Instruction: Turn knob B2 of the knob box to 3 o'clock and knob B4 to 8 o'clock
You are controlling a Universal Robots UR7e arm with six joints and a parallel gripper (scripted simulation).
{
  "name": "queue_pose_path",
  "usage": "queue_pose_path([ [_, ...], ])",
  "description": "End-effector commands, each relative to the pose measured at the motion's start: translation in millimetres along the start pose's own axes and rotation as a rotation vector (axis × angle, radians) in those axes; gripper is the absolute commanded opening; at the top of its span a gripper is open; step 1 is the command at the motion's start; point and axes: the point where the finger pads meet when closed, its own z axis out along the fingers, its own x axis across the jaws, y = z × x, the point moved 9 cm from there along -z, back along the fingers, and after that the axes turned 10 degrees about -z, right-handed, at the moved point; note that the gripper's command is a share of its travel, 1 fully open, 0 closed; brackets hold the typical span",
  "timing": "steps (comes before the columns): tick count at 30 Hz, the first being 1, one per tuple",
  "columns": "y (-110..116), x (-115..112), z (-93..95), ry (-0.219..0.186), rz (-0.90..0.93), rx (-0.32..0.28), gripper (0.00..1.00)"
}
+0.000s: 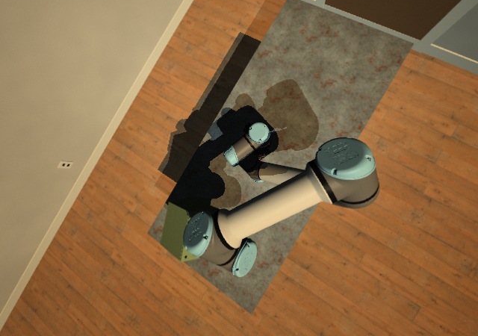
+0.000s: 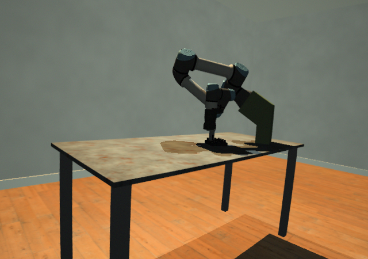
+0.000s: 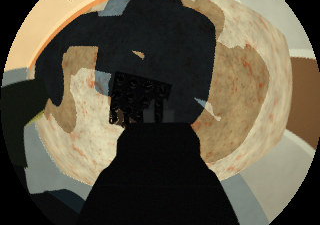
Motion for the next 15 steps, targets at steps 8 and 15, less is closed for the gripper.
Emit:
queue_pose_path([
  [8, 0.0, 0.2, -0.4, 0.001, -0.061, 0.0, 0.3],
  [15, 0.0, 0.2, -0.4, 0.001, -0.152, 0.0, 0.3],
])
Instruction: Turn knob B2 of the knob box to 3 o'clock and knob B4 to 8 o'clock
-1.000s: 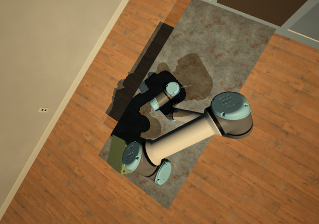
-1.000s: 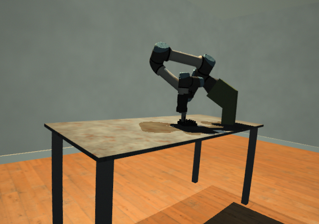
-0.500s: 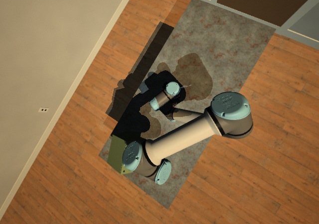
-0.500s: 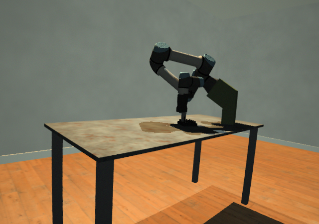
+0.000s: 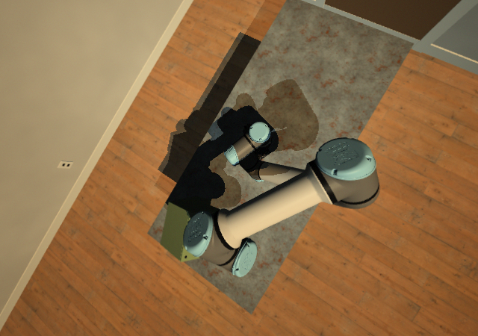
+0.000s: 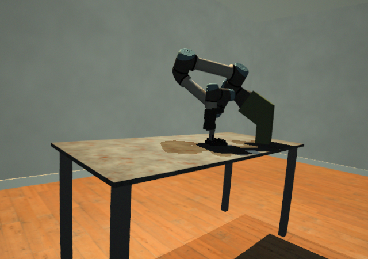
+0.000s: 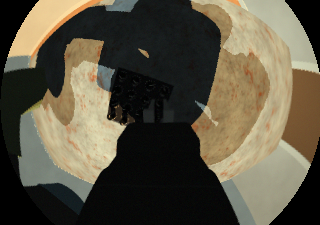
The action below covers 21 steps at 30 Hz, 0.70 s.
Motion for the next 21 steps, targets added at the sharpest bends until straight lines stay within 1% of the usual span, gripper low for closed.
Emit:
queue_pose_path([
  [1, 0.0, 0.1, -0.4, 0.002, -0.08, 0.0, 0.3],
  [6, 0.0, 0.1, -0.4, 0.002, -0.132, 0.0, 0.3],
  [19, 0.0, 0.1, -0.4, 0.002, -0.411, 0.0, 0.3],
  [21, 0.0, 0.1, -0.4, 0.002, -0.411, 0.0, 0.3],
])
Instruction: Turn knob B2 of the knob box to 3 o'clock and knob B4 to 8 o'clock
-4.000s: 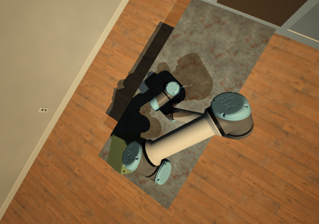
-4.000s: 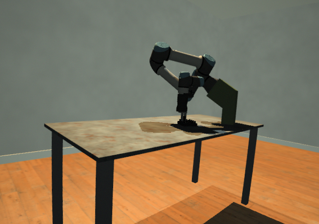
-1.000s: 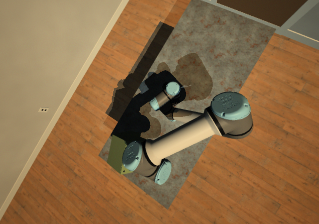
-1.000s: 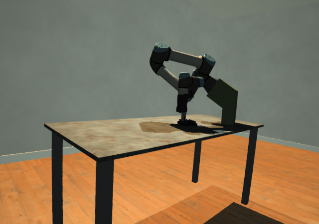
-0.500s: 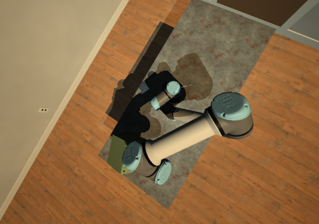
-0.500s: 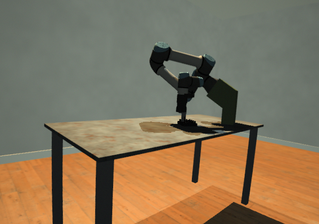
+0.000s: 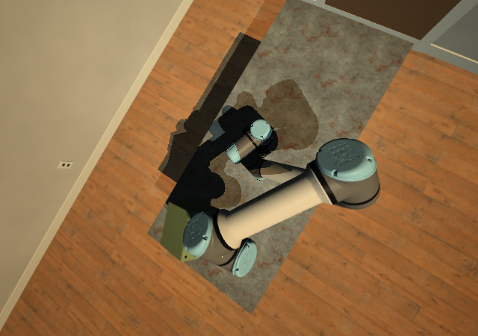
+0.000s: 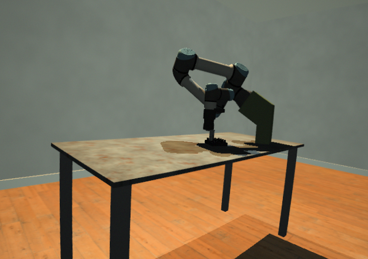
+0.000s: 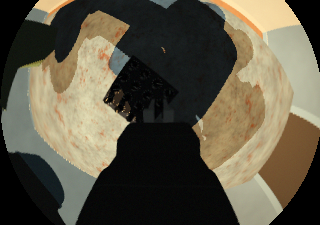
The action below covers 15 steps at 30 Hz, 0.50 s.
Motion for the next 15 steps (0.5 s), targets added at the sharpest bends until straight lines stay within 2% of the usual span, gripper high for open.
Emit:
queue_pose_path([
  [1, -0.1, -0.3, -0.4, 0.006, -0.097, -0.002, 0.3],
  [15, -0.1, -0.3, -0.4, 0.005, -0.397, -0.003, 0.3],
])
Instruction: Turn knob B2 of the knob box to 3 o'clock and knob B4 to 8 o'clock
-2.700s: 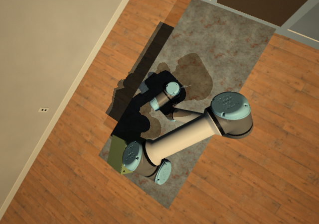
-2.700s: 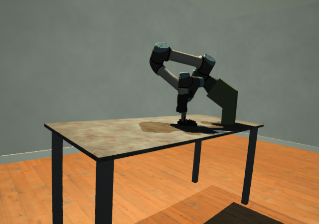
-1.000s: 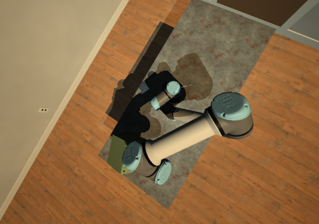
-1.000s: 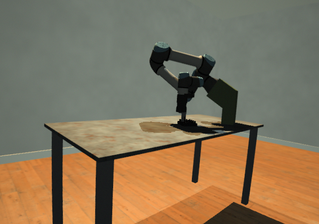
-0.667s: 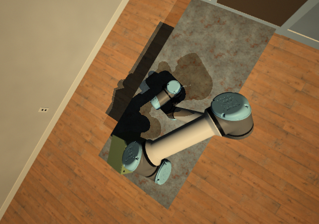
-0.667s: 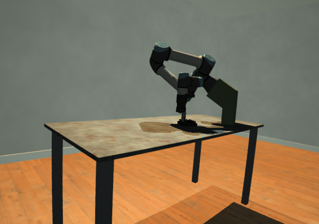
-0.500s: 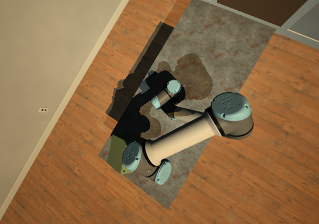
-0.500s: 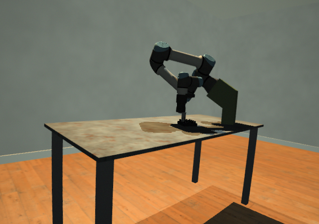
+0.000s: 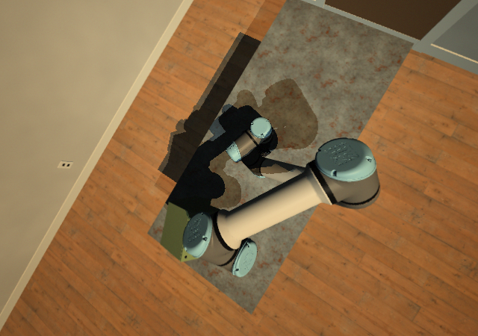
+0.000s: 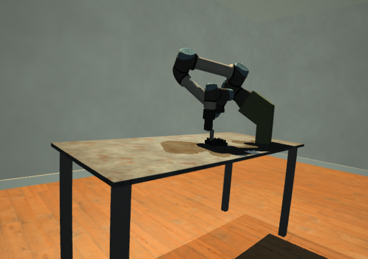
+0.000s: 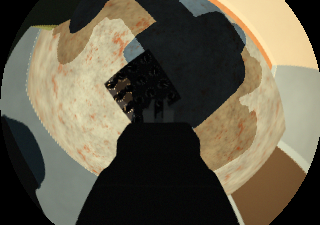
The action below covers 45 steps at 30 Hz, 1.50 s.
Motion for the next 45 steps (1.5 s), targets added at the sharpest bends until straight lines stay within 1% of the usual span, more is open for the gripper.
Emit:
queue_pose_path([
  [1, -0.2, -0.3, -0.4, 0.005, -0.105, -0.004, 0.3],
  [17, -0.2, -0.3, -0.4, 0.005, -0.292, -0.005, 0.3],
  [43, -0.2, -0.3, -0.4, 0.005, -0.322, -0.005, 0.3],
  [44, -0.2, -0.3, -0.4, 0.005, -0.322, -0.005, 0.46],
  [45, -0.2, -0.3, -0.4, 0.005, -0.322, -0.005, 0.46],
])
